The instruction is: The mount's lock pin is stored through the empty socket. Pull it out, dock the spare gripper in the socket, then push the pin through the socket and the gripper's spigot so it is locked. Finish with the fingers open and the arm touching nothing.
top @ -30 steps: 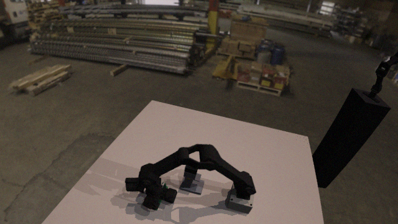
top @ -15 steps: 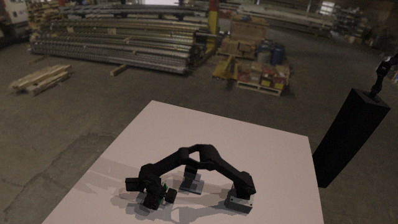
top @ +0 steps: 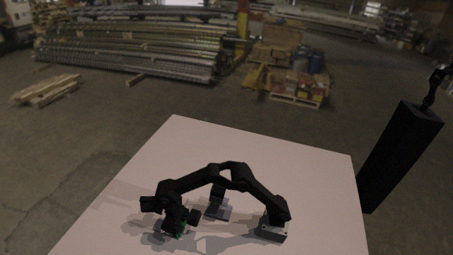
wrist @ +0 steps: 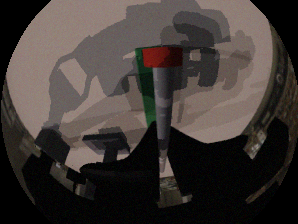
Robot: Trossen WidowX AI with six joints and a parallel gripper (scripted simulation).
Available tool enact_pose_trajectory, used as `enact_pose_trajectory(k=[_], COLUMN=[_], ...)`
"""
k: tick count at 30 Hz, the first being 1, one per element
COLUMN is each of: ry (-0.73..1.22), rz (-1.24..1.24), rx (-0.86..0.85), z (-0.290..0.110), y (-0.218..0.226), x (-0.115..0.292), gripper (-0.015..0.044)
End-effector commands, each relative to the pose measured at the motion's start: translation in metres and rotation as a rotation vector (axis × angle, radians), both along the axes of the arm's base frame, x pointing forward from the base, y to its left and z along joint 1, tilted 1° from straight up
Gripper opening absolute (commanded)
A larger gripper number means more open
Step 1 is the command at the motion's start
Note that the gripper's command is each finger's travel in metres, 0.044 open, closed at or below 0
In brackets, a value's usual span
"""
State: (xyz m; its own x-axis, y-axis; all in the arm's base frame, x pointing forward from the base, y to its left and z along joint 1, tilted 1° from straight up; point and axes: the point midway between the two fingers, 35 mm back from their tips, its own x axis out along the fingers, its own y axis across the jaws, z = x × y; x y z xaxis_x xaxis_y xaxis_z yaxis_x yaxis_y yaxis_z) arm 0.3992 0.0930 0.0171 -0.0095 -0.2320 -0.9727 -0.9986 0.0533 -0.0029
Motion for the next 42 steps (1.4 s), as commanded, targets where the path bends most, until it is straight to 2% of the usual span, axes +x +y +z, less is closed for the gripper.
enact_pose_trajectory(k=[1,20,42], ry=[-0.017,-0.009,0.000], rz=[-0.002,0.014,0.030], rx=[0.000,0.004,0.007], z=[0.023,0.023,0.037], y=[-0.001,0.000,0.008], x=[0.001,-0.002,-0.062], gripper=[0.0000,0.0000,0.0000])
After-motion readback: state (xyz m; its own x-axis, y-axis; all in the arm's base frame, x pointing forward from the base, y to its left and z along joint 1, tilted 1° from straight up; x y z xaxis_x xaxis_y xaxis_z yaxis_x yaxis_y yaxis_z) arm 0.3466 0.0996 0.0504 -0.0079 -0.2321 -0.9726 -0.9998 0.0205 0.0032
